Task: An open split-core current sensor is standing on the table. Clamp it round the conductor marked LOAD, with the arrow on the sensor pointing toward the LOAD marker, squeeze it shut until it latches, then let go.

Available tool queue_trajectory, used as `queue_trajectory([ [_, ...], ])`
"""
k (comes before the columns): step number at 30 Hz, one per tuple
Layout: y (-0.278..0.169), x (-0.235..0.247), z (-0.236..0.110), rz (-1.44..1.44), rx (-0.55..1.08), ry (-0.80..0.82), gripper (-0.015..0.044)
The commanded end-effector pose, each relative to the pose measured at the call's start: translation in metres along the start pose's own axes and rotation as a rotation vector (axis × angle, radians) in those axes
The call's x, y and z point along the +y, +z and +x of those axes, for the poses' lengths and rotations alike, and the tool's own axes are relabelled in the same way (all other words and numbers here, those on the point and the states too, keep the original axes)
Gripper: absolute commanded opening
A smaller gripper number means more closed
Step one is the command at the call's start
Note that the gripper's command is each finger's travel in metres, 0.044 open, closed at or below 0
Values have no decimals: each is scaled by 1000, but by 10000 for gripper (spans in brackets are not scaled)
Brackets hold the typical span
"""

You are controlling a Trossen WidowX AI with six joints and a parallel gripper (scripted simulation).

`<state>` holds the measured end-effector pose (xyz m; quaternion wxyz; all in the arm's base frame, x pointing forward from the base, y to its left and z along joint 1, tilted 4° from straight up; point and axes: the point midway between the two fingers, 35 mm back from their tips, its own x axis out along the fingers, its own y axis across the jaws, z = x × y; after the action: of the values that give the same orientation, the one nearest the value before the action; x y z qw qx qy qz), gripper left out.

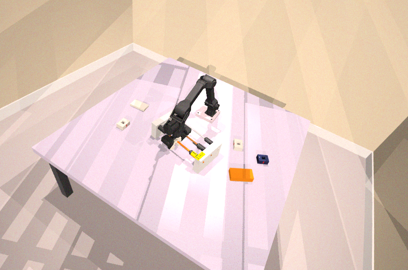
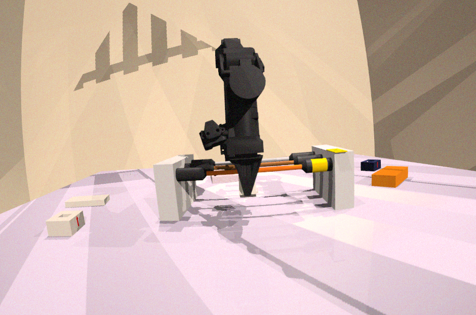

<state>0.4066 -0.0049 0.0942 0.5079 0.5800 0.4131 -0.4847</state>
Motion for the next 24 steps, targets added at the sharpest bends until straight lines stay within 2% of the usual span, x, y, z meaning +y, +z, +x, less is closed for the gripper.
queue_trajectory([
  [1,0,0,0,0,0,-3,300],
  [3,0,0,0,0,0,-3,287],
  [14,0,0,0,0,0,-3,0],
  [24,0,0,0,0,0,-3,0],
])
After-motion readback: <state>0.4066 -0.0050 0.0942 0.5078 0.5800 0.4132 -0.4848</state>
